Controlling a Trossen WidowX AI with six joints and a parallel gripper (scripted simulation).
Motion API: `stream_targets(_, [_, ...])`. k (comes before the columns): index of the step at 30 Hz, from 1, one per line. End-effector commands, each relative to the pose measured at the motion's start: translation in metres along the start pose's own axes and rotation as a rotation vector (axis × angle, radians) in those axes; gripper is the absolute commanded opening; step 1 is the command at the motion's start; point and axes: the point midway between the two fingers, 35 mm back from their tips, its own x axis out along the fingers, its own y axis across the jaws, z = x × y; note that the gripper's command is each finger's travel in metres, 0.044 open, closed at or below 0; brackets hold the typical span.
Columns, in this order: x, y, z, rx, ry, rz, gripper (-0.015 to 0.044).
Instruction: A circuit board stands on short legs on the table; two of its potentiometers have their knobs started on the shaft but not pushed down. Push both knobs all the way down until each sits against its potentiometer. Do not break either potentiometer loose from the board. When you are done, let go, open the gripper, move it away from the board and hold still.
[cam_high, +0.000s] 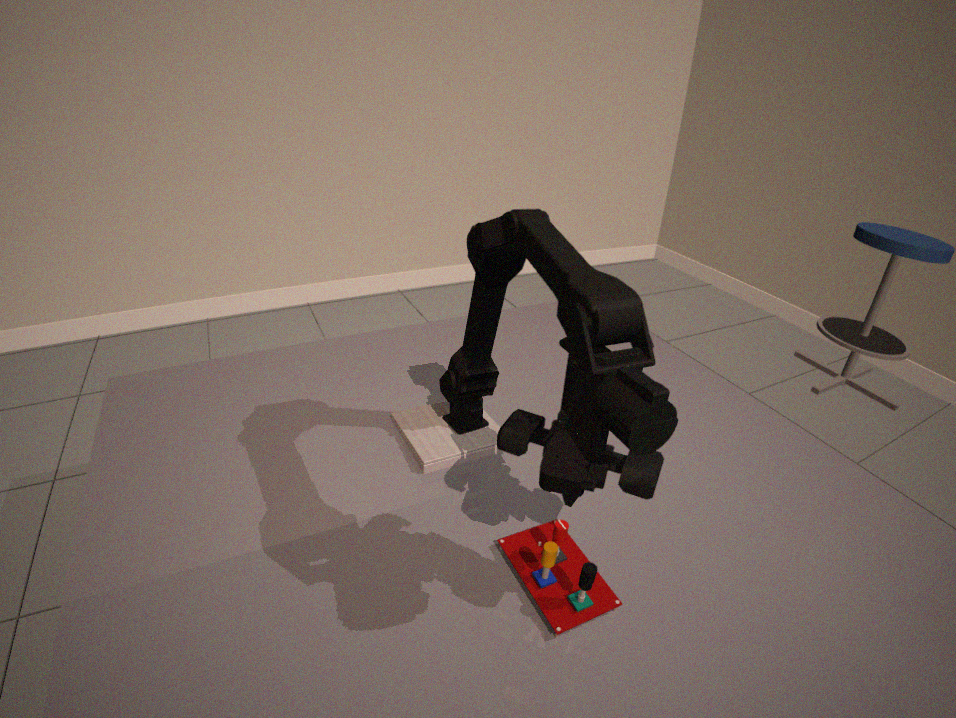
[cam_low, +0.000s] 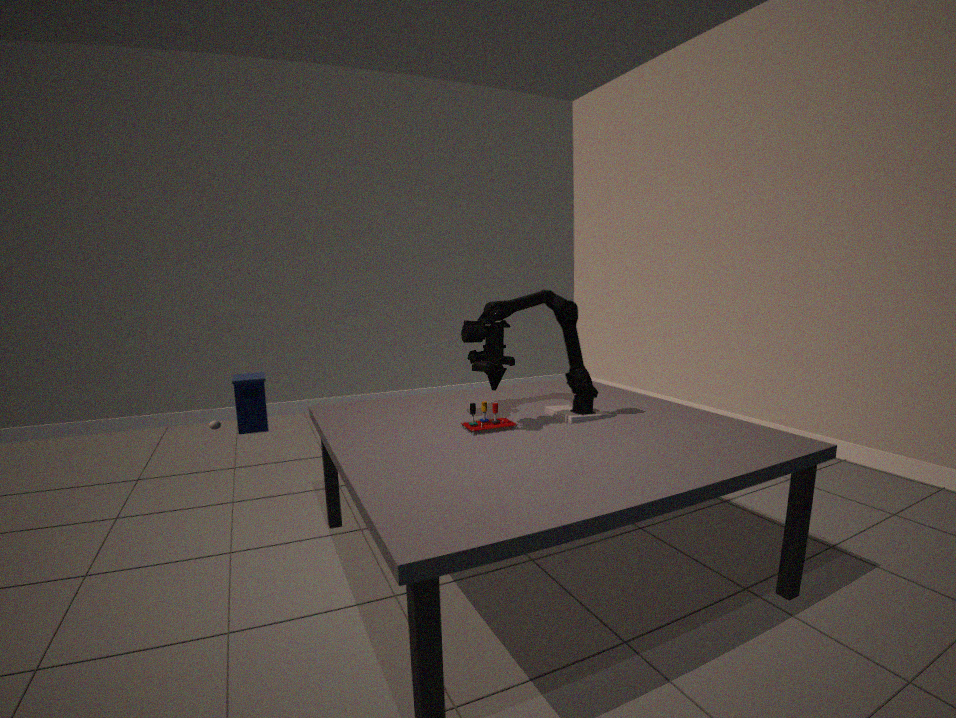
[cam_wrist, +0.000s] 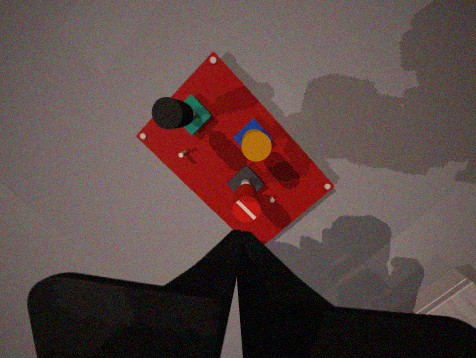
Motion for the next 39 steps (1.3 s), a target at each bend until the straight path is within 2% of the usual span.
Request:
stream_targets(1, [0.016, -0.003, -0.001, -0.007, 0.011, -0.020, 0.0000])
stream_targets(22, [0.037, -0.004, -0.002, -0.007, 0.011, -0.020, 0.0000])
stream_targets(39, [0.037, -0.004, -0.002, -0.007, 0.011, -0.020, 0.0000])
